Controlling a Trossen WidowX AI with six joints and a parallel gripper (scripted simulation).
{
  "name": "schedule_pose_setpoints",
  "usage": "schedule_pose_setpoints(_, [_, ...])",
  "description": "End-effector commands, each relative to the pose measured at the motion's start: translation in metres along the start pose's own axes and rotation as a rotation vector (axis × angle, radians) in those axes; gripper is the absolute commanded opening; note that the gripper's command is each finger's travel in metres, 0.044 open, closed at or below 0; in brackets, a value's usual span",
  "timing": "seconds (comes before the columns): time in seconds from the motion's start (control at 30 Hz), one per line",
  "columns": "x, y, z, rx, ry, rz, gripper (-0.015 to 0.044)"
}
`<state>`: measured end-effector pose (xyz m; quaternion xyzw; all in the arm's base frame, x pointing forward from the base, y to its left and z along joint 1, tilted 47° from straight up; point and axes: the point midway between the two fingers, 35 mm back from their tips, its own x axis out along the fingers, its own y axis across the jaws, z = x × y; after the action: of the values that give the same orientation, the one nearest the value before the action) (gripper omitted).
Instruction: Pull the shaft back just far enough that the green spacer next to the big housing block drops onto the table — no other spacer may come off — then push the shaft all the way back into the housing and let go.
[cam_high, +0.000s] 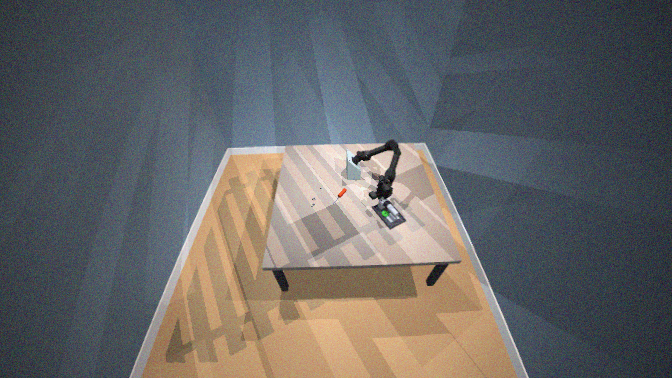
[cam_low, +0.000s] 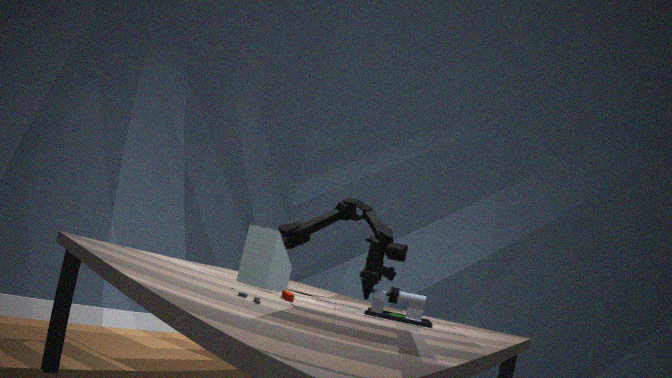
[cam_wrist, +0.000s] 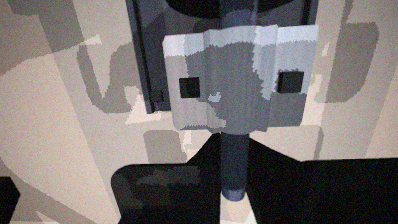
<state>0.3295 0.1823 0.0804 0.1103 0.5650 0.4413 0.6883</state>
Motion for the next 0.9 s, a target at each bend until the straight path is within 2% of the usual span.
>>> schedule_pose_setpoints(0.0, [-0.0014, -0.0005, 0.0052, -0.004, -0.009, -0.006, 0.0000])
schedule_pose_setpoints(0.87, [-0.0014, -0.0003, 0.0108, -0.004, -0.009, -0.006, 0.0000])
